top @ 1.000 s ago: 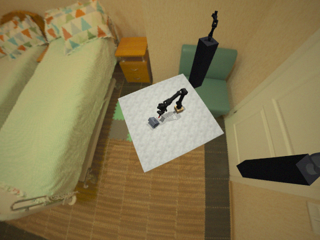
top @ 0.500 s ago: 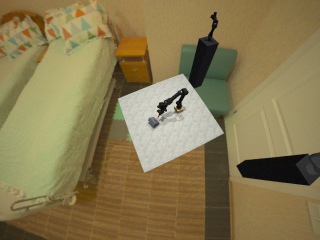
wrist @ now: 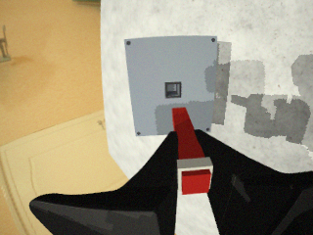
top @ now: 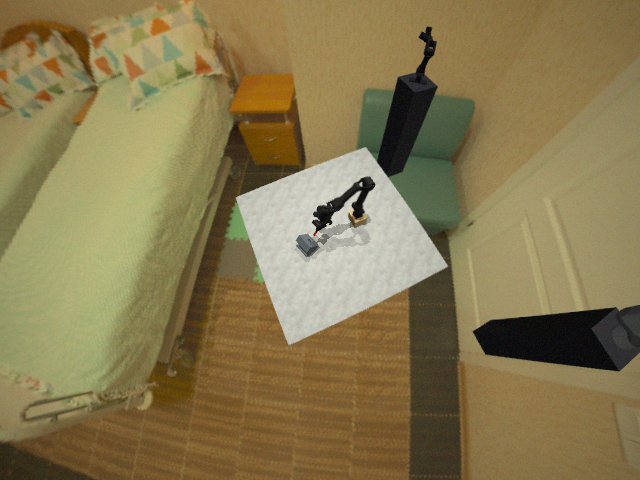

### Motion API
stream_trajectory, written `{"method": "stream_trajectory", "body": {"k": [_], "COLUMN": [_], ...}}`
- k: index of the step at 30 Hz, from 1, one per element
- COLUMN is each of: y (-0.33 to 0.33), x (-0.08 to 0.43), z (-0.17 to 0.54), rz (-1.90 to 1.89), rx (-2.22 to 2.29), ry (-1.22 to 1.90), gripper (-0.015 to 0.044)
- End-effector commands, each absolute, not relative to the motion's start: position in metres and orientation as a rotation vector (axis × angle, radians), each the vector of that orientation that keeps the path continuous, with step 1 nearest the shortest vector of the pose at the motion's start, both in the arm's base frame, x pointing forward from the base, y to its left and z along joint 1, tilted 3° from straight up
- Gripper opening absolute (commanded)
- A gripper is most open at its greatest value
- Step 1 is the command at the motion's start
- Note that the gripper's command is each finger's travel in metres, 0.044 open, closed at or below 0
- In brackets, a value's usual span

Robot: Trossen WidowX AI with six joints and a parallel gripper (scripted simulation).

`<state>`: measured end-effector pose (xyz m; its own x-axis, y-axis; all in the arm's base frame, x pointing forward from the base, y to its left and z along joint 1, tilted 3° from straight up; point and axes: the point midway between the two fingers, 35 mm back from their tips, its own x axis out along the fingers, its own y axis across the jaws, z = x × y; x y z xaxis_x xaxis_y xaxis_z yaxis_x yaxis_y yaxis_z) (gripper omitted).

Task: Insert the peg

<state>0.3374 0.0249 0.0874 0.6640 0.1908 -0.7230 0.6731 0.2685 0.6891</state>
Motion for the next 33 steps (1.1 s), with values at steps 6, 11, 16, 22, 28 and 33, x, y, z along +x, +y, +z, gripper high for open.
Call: {"method": "stream_trajectory", "body": {"k": [6, 11, 16, 22, 28, 33], "y": [0.025, 0.024, 0.024, 0.024, 0.023, 0.024], "x": [0.346, 0.349, 0.353, 0.355, 0.356, 0.358], "z": [0.077, 0.073, 0.069, 0.066, 0.064, 0.062], "rz": [-0.38, -0.377, -0.374, -0.372, -0.37, -0.37], "rx": [1.311, 1.32, 1.329, 1.334, 1.339, 1.339], "ry": [0.813, 0.802, 0.79, 0.783, 0.777, 0.777], "gripper": [0.0, 0.0, 0.0, 0.0, 0.0, 0.0]}}
